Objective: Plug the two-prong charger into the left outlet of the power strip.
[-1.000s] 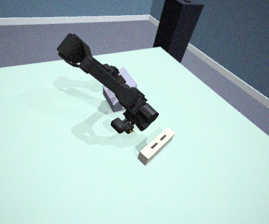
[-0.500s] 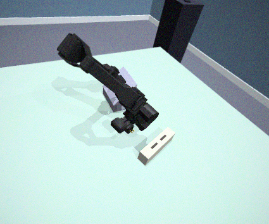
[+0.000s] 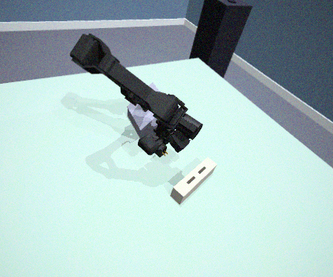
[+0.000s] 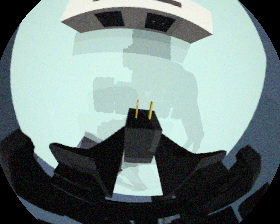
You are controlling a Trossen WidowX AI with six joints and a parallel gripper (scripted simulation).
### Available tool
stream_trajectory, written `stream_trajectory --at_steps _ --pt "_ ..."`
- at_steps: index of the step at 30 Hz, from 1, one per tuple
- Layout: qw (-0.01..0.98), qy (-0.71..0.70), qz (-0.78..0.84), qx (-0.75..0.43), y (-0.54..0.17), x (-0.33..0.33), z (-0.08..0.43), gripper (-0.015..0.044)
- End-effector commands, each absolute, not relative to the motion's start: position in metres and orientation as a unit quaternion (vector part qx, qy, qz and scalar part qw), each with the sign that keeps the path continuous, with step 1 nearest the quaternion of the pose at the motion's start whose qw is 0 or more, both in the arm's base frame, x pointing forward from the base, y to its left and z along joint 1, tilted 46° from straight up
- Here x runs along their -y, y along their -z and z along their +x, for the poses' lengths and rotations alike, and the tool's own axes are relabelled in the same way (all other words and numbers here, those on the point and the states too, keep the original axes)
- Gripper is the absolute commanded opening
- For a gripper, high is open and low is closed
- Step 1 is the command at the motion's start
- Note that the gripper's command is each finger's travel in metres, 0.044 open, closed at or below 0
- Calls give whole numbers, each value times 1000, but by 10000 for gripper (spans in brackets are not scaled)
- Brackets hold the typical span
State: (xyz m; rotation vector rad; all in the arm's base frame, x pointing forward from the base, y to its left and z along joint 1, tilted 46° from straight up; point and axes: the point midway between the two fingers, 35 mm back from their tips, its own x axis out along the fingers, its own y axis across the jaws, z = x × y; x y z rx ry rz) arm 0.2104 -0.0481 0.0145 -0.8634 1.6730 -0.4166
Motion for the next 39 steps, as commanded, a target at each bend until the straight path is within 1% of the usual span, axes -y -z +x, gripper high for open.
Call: stream_trajectory --at_steps 1,39 --pt "572 179 -365 -712 -21 42 209 0" --pt "576 178 -363 -711 40 31 229 0"
